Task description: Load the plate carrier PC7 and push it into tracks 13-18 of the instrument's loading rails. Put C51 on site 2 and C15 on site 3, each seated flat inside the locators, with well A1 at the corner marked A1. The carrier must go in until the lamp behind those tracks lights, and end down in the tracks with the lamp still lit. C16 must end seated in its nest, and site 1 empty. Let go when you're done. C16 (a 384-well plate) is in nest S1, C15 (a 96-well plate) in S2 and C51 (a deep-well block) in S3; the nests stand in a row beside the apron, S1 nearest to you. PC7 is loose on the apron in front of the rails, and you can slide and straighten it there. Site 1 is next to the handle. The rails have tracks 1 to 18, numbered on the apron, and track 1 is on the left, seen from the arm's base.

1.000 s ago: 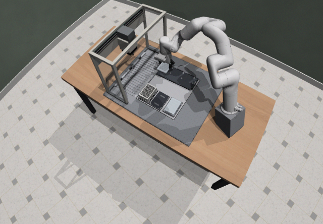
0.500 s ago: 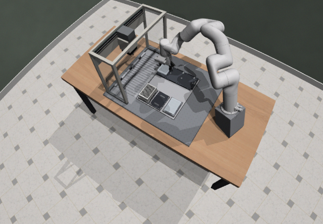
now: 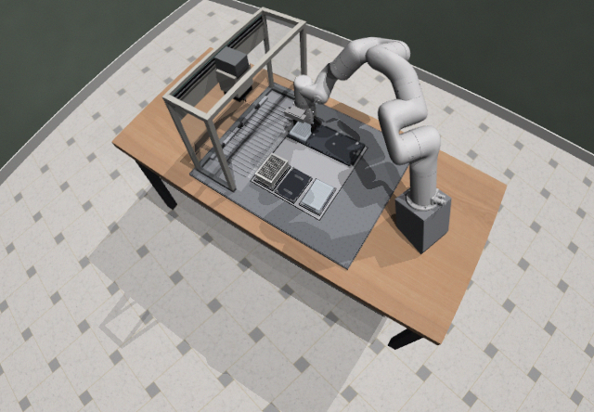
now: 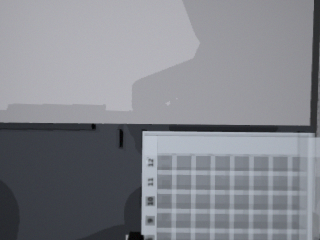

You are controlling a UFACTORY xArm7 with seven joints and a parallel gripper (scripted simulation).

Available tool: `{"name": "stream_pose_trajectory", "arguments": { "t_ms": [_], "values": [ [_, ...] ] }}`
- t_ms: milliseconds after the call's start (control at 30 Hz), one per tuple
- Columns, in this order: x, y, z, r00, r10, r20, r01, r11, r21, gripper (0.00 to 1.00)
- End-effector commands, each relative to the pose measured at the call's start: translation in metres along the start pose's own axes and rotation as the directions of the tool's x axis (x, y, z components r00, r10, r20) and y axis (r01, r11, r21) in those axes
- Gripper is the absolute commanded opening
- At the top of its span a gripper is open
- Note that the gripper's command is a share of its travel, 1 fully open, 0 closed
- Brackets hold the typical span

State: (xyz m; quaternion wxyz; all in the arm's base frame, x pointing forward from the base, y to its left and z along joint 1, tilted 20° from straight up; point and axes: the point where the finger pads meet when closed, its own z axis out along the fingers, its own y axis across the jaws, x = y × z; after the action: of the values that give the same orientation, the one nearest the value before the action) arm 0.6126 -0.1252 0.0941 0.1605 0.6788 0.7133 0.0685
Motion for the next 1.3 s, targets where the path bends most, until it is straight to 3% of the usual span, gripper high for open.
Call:
{"name": "stream_pose_trajectory", "arguments": {
  "t_ms": [0,567,1267],
  "values": [
    [0.000,0.003,0.000,1.000,0.000,0.002,0.000,1.000,-0.006,0.00],
    [0.000,0.003,0.000,1.000,0.000,0.002,0.000,1.000,-0.006,0.00],
    [0.000,0.003,0.013,1.000,0.000,0.002,0.000,1.000,-0.006,0.00]
  ]
}}
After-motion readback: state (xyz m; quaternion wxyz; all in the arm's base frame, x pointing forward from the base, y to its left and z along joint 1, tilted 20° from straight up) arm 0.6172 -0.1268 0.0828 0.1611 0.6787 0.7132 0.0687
